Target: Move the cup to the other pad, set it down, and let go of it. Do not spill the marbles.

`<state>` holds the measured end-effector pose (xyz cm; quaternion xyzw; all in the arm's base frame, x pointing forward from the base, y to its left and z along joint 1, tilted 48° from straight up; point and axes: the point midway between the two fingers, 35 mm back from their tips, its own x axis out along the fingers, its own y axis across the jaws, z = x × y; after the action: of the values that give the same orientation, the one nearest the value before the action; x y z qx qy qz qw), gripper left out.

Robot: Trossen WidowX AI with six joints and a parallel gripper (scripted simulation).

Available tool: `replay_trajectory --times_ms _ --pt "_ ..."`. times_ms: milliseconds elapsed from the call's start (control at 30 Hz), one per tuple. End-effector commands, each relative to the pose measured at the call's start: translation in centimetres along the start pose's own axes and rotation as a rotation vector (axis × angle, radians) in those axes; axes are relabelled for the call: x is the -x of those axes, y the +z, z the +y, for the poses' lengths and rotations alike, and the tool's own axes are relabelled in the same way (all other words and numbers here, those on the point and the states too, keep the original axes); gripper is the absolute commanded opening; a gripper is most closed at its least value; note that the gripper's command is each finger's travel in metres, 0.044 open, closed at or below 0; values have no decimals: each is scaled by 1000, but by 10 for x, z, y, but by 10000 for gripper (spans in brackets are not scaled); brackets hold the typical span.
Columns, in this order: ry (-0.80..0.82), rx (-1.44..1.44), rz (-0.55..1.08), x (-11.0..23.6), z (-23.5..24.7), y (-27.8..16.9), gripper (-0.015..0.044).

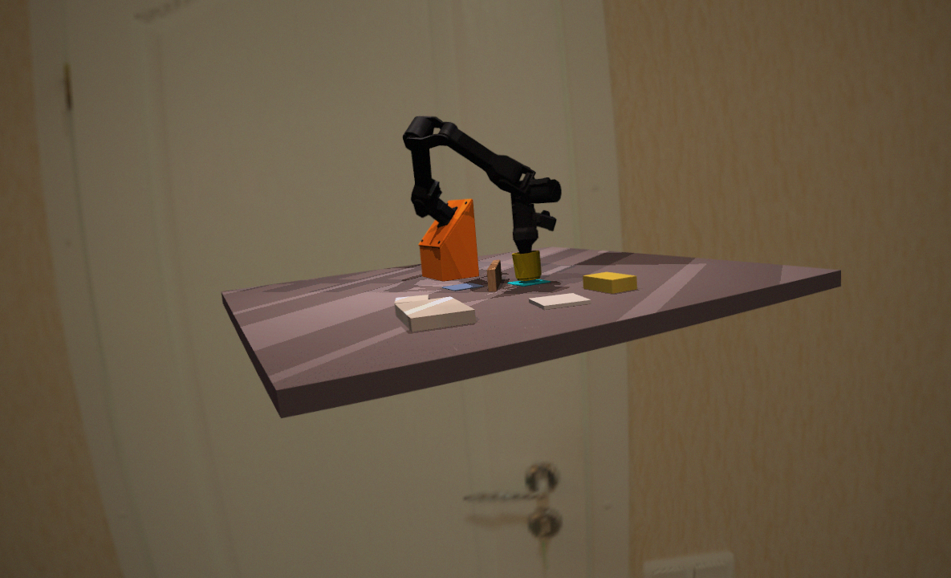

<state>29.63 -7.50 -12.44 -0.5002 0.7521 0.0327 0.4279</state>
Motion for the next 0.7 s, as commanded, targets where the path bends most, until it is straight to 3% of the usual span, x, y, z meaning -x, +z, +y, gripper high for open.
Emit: replay_trajectory --times_ms 0,400,567,667 --pt "0 10 8 -4 2 -1 0" --pt "1 1 1 -1 0 0 0" --pt "1 1 1 -1 0 0 131" --pt "1 1 1 -1 0 0 147"
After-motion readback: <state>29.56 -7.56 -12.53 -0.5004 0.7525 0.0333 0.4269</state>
